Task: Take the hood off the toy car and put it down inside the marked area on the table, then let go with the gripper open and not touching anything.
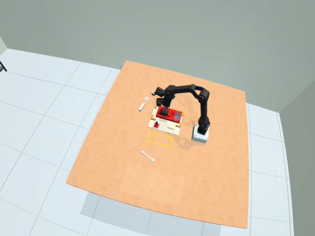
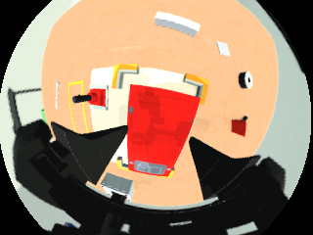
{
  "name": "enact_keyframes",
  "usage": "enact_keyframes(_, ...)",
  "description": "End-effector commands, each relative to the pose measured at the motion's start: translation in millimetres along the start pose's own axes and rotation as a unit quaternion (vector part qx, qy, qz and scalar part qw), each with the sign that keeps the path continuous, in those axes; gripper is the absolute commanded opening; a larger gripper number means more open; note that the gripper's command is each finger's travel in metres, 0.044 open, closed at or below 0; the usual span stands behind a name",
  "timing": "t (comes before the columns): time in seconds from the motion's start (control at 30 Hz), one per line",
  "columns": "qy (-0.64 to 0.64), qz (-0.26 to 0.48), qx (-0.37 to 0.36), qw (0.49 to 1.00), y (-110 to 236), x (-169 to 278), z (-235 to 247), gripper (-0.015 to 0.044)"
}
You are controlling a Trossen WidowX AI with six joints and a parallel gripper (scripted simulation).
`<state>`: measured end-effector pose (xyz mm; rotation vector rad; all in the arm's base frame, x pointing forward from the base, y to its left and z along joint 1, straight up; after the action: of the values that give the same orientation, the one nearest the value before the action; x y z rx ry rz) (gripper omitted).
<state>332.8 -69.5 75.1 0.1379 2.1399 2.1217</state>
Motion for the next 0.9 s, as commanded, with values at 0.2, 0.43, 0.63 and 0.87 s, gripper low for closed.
enact_keyframes(0.2,-0.002,0.0,-0.003,1.0,-6.1,0.2,0.6,0.044)
enact_keyframes(0.43,-0.002,0.0,-0.003,1.0,-9.5,0.3,0.6,0.044)
enact_keyframes(0.63,0.0,0.0,0.0,1.0,-8.3,0.1,0.1,0.0361)
enact_keyframes(0.87,0.0,0.0,0.0,1.0,-8.3,0.1,0.1,0.0315)
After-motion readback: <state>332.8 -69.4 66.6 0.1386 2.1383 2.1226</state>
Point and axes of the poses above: the point midway between the two fingers, 35 mm back from their tips, its own y axis back along the fingers, its own z axis across the jaws, x = y × z, the point moved 5 cm from there along y, back along the fingers, and after that the axes turned 14 degrees about -y, right-handed, at the moved point
